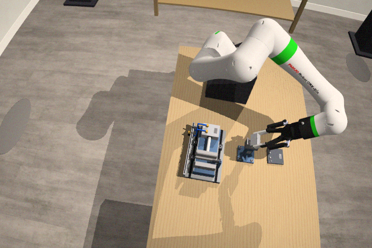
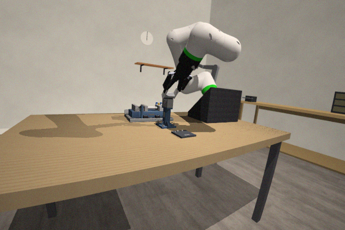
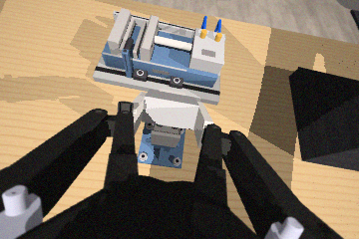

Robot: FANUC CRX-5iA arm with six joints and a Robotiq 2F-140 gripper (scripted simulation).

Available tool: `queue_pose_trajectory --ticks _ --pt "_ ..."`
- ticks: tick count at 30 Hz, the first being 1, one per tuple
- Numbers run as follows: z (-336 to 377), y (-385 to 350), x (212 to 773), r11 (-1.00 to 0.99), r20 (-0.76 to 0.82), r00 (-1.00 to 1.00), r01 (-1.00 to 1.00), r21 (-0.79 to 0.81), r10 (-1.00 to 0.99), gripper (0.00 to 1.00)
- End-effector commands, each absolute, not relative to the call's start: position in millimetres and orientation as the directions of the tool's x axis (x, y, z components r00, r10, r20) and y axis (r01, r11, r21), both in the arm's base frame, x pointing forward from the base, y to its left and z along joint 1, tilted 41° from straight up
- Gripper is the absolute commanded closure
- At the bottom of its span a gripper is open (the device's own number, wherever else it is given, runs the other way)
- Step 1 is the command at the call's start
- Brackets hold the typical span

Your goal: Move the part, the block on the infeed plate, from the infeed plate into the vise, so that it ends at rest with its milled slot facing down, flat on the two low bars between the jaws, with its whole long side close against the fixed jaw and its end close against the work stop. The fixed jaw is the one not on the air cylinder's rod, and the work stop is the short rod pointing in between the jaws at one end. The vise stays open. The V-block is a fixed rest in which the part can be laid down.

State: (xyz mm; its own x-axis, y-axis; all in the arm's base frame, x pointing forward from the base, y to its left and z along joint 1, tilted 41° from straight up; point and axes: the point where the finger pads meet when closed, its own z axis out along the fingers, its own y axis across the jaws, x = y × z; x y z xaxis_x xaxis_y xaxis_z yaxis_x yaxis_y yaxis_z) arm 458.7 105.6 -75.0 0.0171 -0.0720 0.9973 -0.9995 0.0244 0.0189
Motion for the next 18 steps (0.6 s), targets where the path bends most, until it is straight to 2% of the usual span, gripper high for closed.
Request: queue_pose_trajectory --ticks 1,18 --pt "-76.5 104.4 458.7 0.024 0.997 0.017 -1.0 0.019 -0.072 1.0" --pt "-84.5 97.5 458.4 0.024 0.997 0.017 -1.0 0.019 -0.072 1.0"
